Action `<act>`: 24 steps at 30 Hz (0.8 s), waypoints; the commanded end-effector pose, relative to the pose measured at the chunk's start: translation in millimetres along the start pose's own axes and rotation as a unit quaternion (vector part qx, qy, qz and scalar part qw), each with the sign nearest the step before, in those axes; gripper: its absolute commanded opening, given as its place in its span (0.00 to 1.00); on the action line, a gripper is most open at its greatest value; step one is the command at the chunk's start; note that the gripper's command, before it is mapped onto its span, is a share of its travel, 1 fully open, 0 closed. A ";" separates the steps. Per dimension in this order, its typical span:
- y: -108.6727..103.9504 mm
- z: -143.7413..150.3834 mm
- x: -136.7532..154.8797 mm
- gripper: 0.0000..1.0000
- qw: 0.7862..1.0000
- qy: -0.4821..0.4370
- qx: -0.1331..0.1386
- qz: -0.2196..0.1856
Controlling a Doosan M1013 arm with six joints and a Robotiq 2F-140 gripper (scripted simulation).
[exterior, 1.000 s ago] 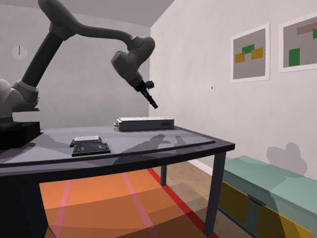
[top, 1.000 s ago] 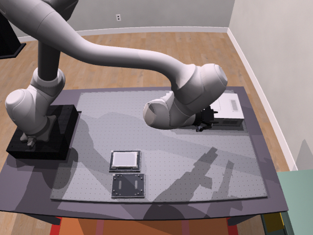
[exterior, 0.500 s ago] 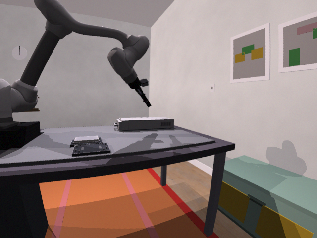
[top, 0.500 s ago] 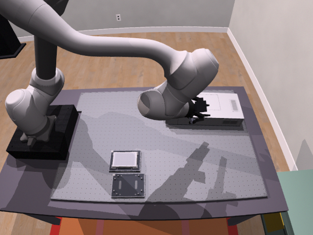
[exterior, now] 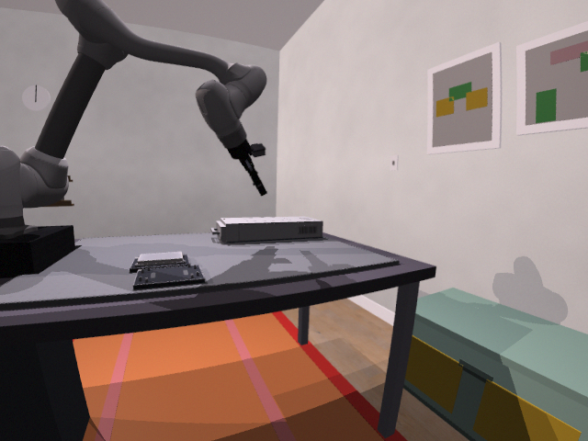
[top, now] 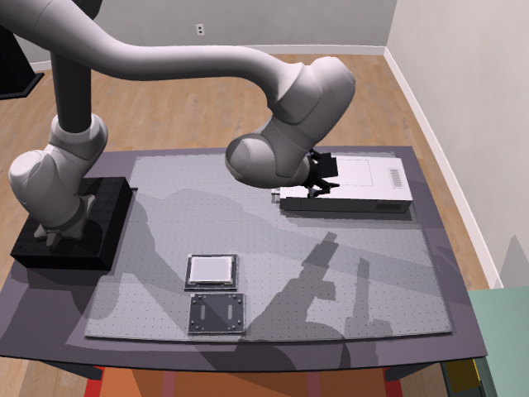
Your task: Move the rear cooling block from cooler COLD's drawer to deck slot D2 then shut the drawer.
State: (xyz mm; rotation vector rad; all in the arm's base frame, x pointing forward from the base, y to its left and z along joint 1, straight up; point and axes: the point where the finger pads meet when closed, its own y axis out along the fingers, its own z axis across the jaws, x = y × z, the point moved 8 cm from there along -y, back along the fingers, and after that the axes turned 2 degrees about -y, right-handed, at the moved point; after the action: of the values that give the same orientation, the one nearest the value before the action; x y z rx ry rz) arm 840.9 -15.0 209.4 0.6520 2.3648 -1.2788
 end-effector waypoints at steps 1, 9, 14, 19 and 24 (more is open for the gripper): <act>-4.8 -8.7 9.0 0.35 1.000 0.000 0.000 -0.002; -13.1 -21.7 22.8 0.35 0.999 -0.007 0.002 -0.031; -20.2 -32.2 34.5 0.35 0.998 -0.012 0.007 -0.057; -28.1 -41.0 50.0 0.35 0.998 -0.013 0.007 -0.061; -32.6 -46.9 55.2 0.35 0.996 -0.019 0.016 -0.091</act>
State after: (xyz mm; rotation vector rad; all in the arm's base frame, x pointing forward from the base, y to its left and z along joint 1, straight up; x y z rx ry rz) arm 778.1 18.0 223.2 0.4735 2.4141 -1.3644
